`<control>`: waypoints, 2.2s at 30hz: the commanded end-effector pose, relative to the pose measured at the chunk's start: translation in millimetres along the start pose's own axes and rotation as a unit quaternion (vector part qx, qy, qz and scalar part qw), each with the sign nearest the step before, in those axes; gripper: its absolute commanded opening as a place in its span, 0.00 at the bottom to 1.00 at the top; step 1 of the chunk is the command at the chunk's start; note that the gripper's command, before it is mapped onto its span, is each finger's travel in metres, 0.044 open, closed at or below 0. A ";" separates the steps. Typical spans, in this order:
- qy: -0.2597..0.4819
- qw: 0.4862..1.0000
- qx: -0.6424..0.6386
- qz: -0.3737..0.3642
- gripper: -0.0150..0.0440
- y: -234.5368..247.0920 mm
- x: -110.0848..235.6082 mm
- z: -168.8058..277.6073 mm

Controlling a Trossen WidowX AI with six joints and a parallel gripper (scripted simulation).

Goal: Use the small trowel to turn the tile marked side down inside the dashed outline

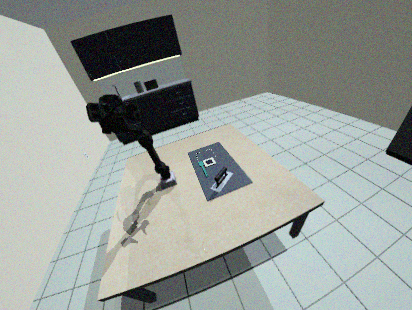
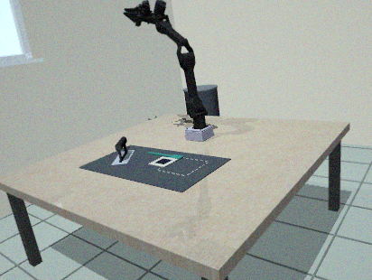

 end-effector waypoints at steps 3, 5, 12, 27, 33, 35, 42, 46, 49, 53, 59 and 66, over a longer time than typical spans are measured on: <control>0.012 1.000 -0.026 -0.001 0.71 2.4 -21.4 26.7; 0.017 0.999 -0.033 -0.002 0.71 4.4 -28.3 35.2; 0.035 0.998 -0.053 0.013 0.71 12.8 -48.7 62.5; 0.115 0.989 -0.087 -0.021 0.71 55.1 -99.1 132.3; 0.161 0.981 -0.096 -0.040 0.71 79.6 -117.3 163.0; 0.177 0.978 -0.097 -0.048 0.71 88.8 -122.8 173.0; 0.235 0.964 -0.096 -0.080 0.71 125.0 -139.1 206.5; 0.269 0.953 -0.092 -0.102 0.71 148.1 -146.2 224.5; 0.294 0.944 -0.086 -0.120 0.71 166.0 -150.2 237.1; 0.327 0.930 -0.077 -0.146 0.71 190.9 -154.0 253.0; 0.365 0.911 -0.052 -0.185 0.71 224.3 -155.0 271.8; 0.396 0.891 -0.025 -0.222 0.71 254.7 -153.1 286.9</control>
Point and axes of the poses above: the point midway between the two fingers, 35 mm back from their tips, its own x axis back along the fingers, its own y axis across the jaws, z = x × y, the point moved 7 cm from there along x, back along the fingers, and after that the axes turned 6 degrees about -x, right-handed, at the moved point
